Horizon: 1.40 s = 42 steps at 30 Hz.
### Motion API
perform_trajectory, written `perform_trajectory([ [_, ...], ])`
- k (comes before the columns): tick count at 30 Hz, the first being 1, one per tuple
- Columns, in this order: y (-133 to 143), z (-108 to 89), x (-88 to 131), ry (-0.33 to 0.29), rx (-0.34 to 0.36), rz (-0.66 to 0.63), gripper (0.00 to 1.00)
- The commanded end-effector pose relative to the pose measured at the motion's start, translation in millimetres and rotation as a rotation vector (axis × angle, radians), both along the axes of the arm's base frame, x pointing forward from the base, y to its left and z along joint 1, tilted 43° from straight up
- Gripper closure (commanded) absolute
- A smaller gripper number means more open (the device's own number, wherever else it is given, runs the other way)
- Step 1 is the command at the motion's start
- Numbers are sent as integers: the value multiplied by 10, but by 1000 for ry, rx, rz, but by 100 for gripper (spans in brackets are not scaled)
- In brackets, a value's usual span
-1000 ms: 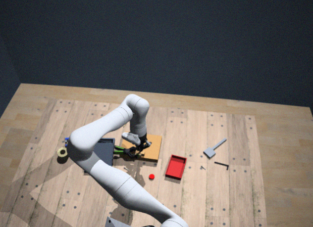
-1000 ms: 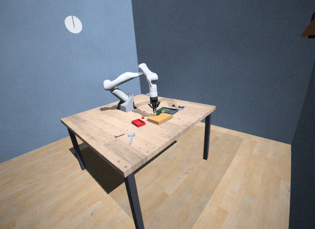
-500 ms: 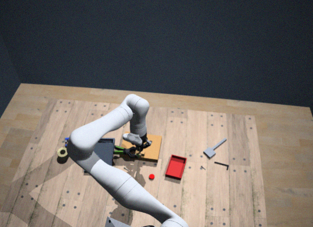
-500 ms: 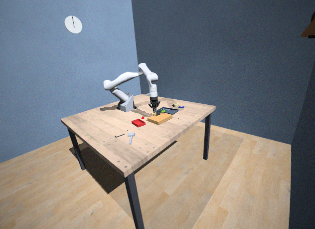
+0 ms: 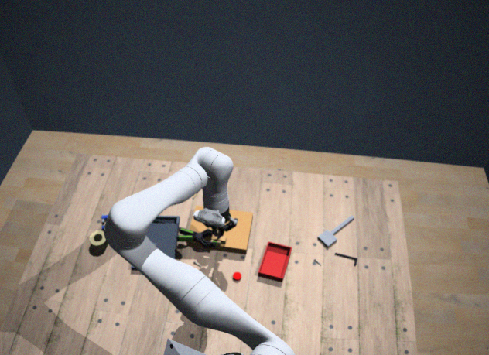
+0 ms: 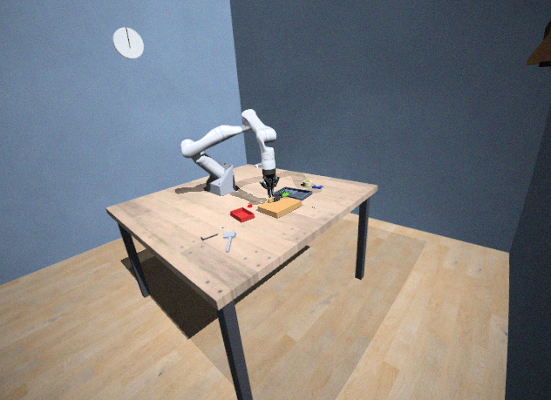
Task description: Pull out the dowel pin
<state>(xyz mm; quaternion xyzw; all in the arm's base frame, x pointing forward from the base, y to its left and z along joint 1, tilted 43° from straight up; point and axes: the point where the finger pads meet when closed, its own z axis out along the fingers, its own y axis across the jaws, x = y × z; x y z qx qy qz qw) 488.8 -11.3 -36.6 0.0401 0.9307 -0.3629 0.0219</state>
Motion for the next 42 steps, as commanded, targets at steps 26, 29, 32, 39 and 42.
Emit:
perform_trajectory([
  [26,11,9,6,141,-2,156,90],
  [29,11,9,6,159,-2,176,90],
  [32,11,9,6,176,-2,195,90],
  [39,11,10,6,218,-3,240,90],
  [42,12,10,6,230,-3,253,90],
])
